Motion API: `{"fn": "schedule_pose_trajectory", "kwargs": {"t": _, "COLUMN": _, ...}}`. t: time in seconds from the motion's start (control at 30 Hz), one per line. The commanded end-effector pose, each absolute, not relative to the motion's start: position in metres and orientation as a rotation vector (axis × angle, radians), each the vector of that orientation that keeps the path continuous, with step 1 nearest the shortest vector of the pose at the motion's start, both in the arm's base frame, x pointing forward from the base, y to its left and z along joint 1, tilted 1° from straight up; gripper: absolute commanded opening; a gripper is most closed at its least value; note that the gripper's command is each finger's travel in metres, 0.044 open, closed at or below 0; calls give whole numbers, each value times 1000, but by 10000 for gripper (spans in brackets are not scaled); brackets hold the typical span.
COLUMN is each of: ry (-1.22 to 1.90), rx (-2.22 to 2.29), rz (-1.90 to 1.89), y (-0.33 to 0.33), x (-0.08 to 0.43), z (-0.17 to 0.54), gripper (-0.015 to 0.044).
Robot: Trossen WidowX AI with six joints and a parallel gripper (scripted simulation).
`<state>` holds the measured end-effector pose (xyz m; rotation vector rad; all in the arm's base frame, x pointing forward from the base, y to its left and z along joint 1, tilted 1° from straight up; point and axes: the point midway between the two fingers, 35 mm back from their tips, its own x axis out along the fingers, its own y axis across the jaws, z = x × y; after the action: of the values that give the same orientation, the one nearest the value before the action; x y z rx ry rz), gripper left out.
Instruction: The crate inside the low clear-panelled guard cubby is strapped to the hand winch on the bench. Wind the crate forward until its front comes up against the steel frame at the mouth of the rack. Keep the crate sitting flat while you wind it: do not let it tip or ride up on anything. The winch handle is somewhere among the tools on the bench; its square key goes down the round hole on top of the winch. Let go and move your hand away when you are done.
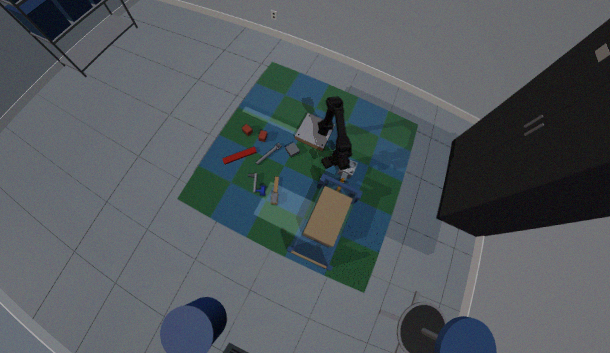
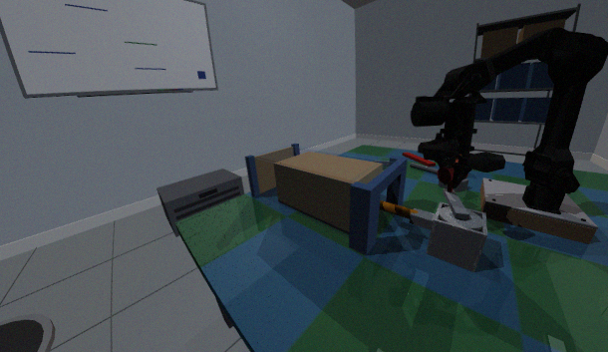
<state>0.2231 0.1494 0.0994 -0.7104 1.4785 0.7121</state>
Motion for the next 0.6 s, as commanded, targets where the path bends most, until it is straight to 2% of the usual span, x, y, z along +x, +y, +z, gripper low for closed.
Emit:
{"fn": "schedule_pose_trajectory", "kwargs": {"t": 0.0, "ry": 1451, "rx": -708, "rz": 708, "y": 155, "x": 237, "z": 100, "gripper": 0}}
{"fn": "schedule_pose_trajectory", "kwargs": {"t": 0.57, "ry": 1449, "rx": -708, "rz": 708, "y": 167, "x": 256, "z": 100, "gripper": 0}}
